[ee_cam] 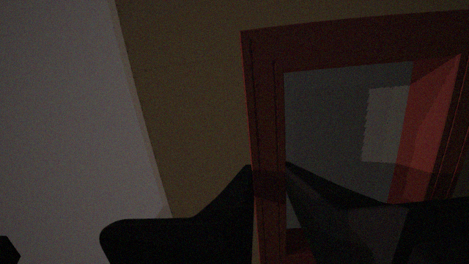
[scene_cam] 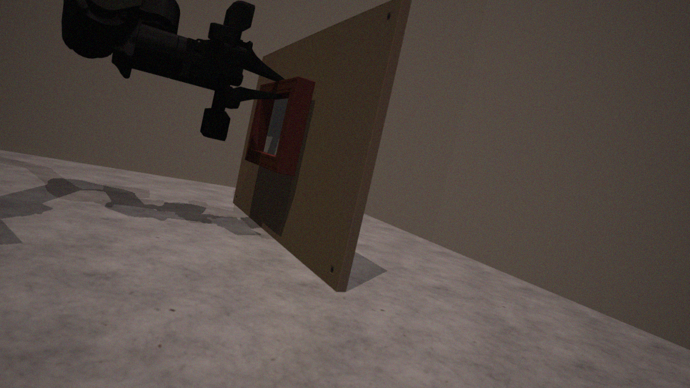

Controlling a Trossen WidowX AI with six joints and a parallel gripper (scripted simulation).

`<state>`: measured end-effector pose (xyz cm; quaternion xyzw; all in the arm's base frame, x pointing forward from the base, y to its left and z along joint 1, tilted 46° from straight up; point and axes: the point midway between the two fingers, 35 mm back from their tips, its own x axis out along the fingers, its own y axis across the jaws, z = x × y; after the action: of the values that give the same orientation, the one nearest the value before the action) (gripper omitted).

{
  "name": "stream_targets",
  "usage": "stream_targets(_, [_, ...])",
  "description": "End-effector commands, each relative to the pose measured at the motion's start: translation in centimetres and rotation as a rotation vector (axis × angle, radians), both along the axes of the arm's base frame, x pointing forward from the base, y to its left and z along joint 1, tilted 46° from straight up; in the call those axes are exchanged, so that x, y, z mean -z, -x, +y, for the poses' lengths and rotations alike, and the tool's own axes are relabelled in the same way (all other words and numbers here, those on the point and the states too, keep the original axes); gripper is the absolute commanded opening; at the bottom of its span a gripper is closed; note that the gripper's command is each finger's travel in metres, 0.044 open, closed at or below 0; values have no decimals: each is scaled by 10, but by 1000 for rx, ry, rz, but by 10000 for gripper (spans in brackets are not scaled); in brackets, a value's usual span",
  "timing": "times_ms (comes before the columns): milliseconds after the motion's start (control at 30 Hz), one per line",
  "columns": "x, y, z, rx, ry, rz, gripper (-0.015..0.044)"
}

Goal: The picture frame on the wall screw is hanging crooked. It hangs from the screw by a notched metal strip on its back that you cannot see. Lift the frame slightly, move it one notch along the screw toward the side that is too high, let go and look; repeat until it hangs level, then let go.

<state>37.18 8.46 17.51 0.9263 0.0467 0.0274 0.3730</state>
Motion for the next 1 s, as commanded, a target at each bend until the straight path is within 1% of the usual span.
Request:
stream_targets(0, [0,0,0,0,3,0,53])
stream_targets(267, [0,0,0,0,3,0,260])
stream_targets(433, [-2,6,0,0,11,-1,260])
stream_targets(600, [-6,49,0,3,68,-7,260])
stream_targets(800, [3,95,-7,6,136,-13,260])
stream_targets(933, [5,100,-8,7,144,-14,260])
stream_targets(967, [-1,93,-5,3,127,-18,260])
